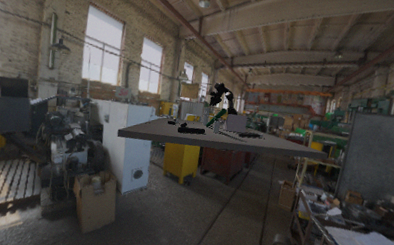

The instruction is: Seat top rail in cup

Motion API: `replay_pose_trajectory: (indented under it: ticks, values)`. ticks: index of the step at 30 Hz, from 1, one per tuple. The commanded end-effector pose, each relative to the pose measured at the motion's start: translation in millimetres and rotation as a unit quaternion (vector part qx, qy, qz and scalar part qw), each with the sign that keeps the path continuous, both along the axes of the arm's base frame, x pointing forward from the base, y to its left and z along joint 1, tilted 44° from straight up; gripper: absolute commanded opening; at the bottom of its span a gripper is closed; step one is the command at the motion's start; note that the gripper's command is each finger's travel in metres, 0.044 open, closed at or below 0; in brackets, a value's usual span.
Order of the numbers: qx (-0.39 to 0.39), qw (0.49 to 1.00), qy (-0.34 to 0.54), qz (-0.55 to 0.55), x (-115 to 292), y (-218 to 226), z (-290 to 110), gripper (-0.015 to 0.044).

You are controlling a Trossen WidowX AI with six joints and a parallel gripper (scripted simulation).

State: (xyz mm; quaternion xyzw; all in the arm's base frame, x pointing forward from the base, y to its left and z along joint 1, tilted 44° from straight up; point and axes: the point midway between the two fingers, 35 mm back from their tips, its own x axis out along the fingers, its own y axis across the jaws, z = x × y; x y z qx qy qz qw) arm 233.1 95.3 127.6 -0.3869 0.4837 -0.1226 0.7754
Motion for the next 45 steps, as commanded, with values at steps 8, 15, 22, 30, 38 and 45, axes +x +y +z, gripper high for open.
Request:
replay_pose_trajectory:
  ticks: [8, 15, 22, 30, 38, 45]
  values:
    - [0.035, 0.994, -0.075, -0.065, -6.2, 20.4, -2.6, 0.044]
    - [0.116, 0.95, -0.148, -0.25, 1.4, 11.5, -29.8, 0.044]
    - [0.19, 0.769, -0.29, -0.536, 8.7, -7.1, -76.6, 0.044]
    - [0.196, 0.637, -0.367, -0.649, 9.9, -16.9, -99.4, 0.044]
    - [0.196, 0.637, -0.367, -0.649, 9.9, -16.9, -99.4, 0.044]
    - [0.196, 0.637, -0.367, -0.649, 11.1, -35.6, -119.4, 0.044]
